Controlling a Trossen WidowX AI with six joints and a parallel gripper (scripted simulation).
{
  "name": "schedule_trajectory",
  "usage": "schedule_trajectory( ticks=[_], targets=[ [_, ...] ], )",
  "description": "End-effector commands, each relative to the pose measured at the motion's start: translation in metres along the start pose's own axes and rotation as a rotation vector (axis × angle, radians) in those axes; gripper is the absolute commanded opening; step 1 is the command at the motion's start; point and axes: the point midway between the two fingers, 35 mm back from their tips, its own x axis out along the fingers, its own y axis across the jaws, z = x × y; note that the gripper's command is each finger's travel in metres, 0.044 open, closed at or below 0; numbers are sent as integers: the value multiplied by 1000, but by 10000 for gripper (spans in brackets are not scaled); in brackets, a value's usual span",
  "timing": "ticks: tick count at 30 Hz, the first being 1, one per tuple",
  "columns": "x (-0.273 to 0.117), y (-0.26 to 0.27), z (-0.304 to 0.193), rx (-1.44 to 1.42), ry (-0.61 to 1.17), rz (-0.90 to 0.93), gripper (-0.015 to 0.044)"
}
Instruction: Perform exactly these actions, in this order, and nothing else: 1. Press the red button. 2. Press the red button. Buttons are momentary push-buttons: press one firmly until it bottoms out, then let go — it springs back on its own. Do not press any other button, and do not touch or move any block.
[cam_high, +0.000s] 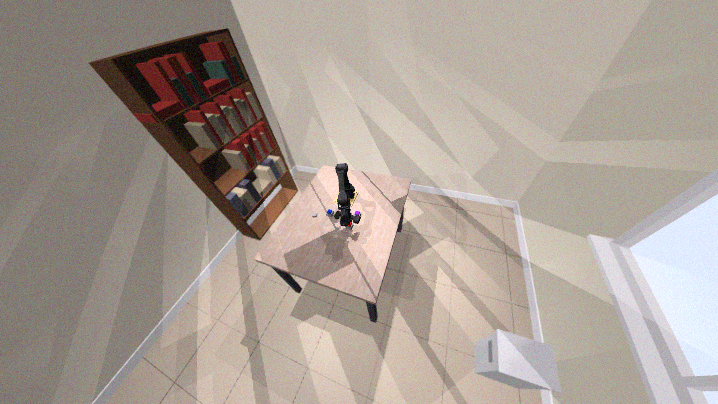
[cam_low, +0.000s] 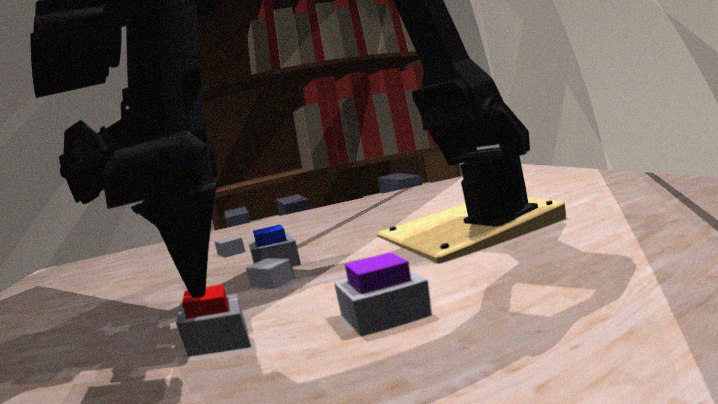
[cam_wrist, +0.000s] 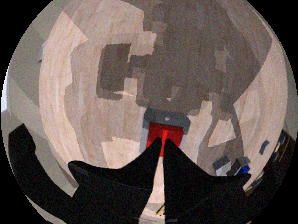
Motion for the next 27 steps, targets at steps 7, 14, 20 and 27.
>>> schedule_trajectory(
  ticks=[7, 14, 20, 27],
  targets=[
    [7, -1, -3, -3, 15, -9, 20],
    [7, -1, -3, -3, 15, -9, 20],
    [7, -1, -3, -3, 15, -9, 20],
    [-25, -1, -2, -3, 14, -8, 20]
  ],
)
